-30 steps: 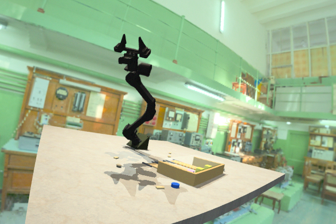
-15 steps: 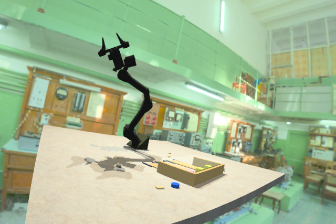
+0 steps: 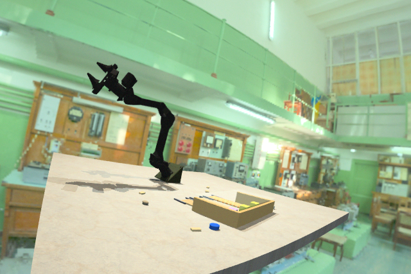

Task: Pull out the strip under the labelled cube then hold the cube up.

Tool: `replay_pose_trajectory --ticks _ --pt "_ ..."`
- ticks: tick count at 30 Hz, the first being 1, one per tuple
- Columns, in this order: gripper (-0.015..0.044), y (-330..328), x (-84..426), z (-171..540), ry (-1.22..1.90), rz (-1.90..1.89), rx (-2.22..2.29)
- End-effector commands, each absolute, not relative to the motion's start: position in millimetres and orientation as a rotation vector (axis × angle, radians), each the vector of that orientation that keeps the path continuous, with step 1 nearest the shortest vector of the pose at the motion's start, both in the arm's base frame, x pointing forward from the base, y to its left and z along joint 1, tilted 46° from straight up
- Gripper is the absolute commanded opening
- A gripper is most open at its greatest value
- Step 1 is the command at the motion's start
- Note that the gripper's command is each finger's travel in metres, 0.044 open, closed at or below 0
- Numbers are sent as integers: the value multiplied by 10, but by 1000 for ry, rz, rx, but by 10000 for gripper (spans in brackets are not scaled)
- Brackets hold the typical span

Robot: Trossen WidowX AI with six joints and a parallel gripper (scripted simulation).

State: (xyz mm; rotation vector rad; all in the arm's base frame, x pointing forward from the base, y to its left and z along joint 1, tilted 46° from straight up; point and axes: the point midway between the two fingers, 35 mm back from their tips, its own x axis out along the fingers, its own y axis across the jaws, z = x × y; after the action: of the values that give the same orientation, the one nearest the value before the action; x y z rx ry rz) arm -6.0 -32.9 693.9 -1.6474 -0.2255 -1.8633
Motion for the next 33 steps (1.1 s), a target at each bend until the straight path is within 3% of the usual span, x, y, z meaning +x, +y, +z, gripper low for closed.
replay_pose_trajectory --ticks 1,8,15,24,33 --pt "400 -871 86 6763 -259 -1732 -1426" --pt "400 -1608 741 6293 -260 -1458 -1077" --pt "400 -1873 1680 5663 -181 -1175 -820" --pt "400 -1478 2782 4795 -71 -850 -553" --pt "400 -490 3518 3791 104 -560 -421"
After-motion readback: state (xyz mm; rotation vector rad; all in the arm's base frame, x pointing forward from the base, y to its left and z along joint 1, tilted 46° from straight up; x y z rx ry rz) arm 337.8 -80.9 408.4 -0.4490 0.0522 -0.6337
